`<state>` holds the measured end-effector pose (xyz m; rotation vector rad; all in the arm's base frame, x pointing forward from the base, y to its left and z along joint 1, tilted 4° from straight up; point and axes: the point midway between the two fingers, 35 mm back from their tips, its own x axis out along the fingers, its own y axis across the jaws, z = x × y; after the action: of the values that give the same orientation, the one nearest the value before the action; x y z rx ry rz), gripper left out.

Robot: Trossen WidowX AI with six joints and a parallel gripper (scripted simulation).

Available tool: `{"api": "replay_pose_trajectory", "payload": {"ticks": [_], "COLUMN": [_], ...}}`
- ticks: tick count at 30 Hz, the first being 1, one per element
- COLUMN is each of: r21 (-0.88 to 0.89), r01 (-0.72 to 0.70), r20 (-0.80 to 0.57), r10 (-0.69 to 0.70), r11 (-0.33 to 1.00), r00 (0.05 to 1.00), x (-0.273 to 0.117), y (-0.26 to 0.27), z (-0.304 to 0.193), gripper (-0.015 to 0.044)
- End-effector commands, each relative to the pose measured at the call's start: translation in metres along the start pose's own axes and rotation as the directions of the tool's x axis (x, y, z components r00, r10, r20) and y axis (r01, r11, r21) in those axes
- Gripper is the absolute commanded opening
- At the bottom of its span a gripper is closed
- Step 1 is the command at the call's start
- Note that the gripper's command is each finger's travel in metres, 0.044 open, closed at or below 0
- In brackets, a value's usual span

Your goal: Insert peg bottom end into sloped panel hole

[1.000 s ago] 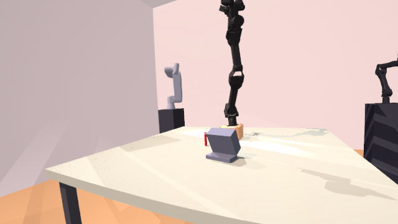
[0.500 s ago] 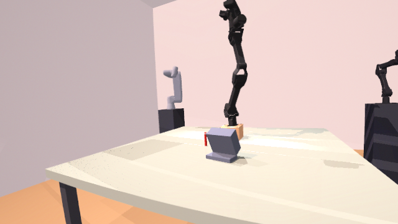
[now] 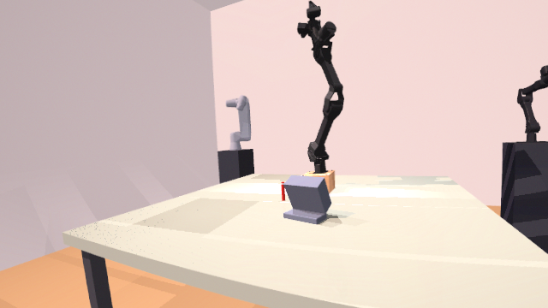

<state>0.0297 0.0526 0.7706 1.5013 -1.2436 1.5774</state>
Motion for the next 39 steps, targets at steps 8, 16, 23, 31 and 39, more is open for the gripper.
{"api": "replay_pose_trajectory", "payload": {"ticks": [8, 16, 23, 31, 39], "r21": [0.193, 0.322, 0.410, 0.471, 0.486], "r01": [-0.152, -0.284, -0.401, -0.534, -0.662], "r20": [0.128, 0.254, 0.367, 0.501, 0.632], "r10": [0.128, 0.207, 0.254, 0.286, 0.293], "r11": [0.969, 0.903, 0.819, 0.702, 0.571], "r00": [0.983, 0.945, 0.895, 0.817, 0.717], "x": [0.005, 0.002, -0.007, -0.024, -0.048], "y": [0.060, 0.102, 0.130, 0.154, 0.169], "z": [0.040, 0.081, 0.121, 0.171, 0.223], "gripper": [0.0440, 0.0440, 0.0440, 0.0440, 0.0440]}}
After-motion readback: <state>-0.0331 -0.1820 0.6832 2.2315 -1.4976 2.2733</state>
